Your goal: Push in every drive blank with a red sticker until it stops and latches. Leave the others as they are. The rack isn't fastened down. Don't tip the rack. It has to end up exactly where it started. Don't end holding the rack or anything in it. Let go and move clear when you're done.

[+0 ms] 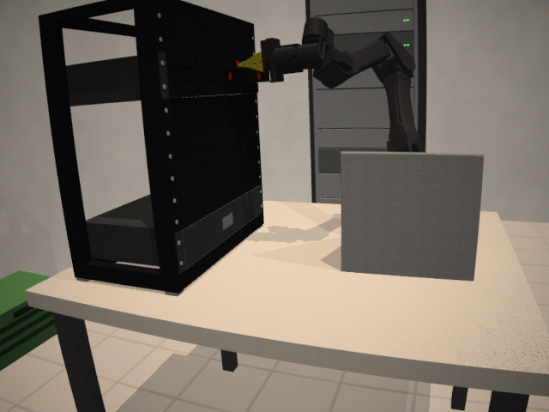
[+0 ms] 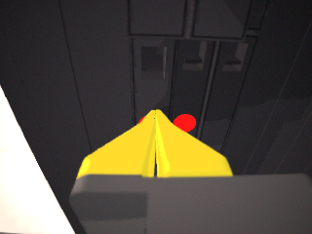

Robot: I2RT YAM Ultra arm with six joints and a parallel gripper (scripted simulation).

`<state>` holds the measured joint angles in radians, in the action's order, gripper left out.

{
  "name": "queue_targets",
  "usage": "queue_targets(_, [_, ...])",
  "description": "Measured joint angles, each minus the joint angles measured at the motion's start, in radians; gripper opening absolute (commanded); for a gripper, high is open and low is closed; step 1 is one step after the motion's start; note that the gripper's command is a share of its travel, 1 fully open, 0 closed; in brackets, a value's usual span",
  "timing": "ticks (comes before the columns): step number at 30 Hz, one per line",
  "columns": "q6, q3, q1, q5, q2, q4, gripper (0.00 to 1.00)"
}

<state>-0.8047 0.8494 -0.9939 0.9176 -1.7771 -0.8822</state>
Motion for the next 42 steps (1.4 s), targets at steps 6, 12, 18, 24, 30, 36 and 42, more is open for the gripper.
queue_targets(6, [0.0,0.0,0.0,0.0,0.0,0.0,0.0])
queue_targets(12, [0.0,0.0,0.0,0.0,0.0,0.0,0.0])
queue_targets(18, [0.0,0.0,0.0,0.0,0.0,0.002,0.0])
queue_targets(24, [0.0,0.014,0.007,-0.004,-0.006,0.016,0.0])
queue_targets(30, [0.0,0.018,0.009,-0.005,-0.008,0.017,0.0])
queue_targets(36, [0.0,0.018,0.009,-0.005,-0.008,0.017,0.0])
queue_targets(42, [0.0,0.018,0.009,-0.005,-0.008,0.017,0.0])
